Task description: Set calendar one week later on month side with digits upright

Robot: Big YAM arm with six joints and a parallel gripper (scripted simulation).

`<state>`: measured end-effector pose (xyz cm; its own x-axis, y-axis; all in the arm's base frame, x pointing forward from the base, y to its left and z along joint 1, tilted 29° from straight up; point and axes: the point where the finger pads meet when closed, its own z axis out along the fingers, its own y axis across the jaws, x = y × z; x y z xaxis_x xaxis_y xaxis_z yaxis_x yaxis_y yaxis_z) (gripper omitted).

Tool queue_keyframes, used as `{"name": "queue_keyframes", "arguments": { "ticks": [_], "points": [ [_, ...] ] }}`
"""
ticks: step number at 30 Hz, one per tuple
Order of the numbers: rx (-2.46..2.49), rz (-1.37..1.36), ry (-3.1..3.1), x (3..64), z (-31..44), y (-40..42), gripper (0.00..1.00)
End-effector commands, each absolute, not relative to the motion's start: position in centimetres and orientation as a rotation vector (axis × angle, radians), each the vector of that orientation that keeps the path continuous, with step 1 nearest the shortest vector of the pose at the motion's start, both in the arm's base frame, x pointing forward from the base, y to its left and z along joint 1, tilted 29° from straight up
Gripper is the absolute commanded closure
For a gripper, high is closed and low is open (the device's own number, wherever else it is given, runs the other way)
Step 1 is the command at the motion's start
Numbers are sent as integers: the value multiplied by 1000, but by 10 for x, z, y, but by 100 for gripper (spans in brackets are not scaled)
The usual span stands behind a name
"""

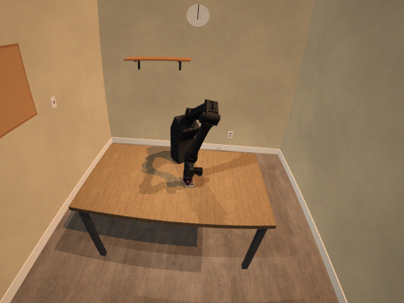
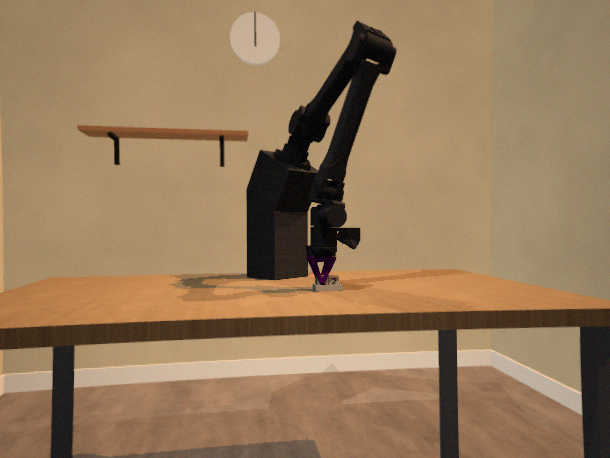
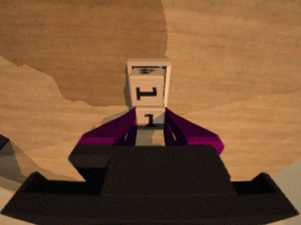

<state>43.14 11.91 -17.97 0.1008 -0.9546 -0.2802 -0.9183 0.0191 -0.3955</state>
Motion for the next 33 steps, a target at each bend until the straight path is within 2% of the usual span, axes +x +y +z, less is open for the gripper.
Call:
{"name": "queue_keyframes", "arguments": {
  "ticks": [1,10,11,19,20,33],
  "points": [
    [-1900,-105,1816,436,-180,124,74],
    [-1900,-105,1816,436,-180,124,70],
    [-1900,-105,1816,436,-180,124,67],
    [-1900,-105,1815,436,-180,124,59],
    [-1900,-105,1815,436,-180,124,55],
    [-1894,-114,1808,440,-173,123,55]
  ]
}}
